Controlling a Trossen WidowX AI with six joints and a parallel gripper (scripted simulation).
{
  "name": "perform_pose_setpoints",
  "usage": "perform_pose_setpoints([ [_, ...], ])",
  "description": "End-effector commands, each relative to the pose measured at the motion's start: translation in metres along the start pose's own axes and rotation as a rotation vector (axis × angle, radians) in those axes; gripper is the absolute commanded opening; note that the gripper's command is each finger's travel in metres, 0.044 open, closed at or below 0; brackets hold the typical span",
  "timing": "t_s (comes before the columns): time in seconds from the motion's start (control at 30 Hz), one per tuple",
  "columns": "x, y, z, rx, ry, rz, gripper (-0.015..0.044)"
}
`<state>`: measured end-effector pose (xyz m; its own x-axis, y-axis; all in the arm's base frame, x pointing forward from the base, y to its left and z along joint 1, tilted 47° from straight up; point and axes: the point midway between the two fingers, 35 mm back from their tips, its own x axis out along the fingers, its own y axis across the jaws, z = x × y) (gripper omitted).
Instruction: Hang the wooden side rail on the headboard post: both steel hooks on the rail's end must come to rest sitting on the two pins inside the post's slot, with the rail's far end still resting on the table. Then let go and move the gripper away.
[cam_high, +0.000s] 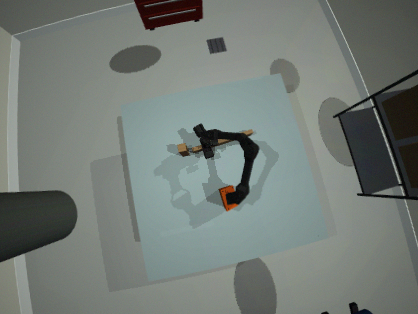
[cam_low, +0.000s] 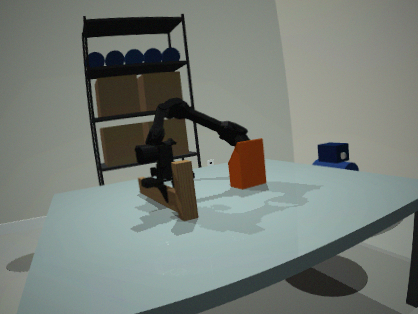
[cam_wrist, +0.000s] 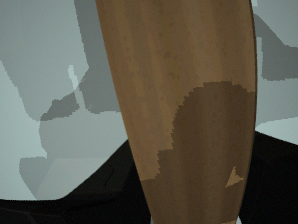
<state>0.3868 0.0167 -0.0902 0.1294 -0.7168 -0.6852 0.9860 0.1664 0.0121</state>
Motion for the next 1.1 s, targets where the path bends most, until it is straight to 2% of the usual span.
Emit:
perform_pose_setpoints([
  [0.0, 0.0004, 0.0000, 0.0004, -0.003, -0.003, 0.001, 0.0000],
  [1.07, -0.0012, -0.0016, -0.0004, 0.110, -0.003, 0.001, 0.0000],
])
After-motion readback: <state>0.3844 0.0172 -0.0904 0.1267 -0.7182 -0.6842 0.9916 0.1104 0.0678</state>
